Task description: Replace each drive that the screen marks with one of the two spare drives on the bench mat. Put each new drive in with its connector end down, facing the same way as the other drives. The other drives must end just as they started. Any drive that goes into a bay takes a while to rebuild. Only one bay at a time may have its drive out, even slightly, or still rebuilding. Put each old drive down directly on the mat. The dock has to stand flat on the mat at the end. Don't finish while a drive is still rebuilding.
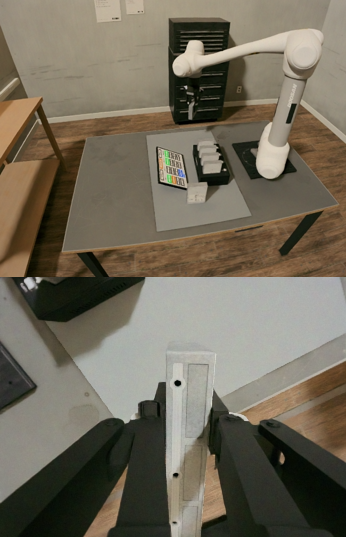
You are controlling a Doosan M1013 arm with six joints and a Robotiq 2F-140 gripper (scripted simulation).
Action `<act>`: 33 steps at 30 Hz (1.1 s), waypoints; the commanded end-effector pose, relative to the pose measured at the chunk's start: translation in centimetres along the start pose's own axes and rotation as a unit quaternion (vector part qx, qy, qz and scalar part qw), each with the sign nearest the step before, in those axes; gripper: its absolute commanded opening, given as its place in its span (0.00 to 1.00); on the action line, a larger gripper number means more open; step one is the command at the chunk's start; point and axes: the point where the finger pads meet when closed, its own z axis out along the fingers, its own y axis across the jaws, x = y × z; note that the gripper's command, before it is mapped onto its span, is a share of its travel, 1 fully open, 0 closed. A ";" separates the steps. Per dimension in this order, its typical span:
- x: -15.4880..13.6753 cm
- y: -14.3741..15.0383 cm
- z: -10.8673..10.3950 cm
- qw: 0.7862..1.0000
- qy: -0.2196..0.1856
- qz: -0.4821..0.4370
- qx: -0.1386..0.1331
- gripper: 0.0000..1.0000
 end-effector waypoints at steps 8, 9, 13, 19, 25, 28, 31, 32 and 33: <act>0.0 -0.1 0.1 0.999 0.040 -0.001 0.003 0.10; 0.0 -0.1 0.1 0.999 0.051 -0.001 0.003 0.10; 0.0 -0.1 0.0 0.997 0.075 -0.001 0.002 0.10; 0.0 -0.1 0.1 0.988 0.153 -0.001 0.003 0.10; 0.0 0.0 -0.1 0.981 0.193 -0.001 0.000 0.10; 0.0 0.0 -0.1 0.981 0.196 -0.001 0.000 0.10; 0.0 0.0 -0.1 0.981 0.196 -0.001 0.000 0.10; 0.0 0.0 -0.1 0.981 0.196 -0.001 0.000 0.10; 0.0 0.0 -0.1 0.980 0.198 -0.001 0.000 0.10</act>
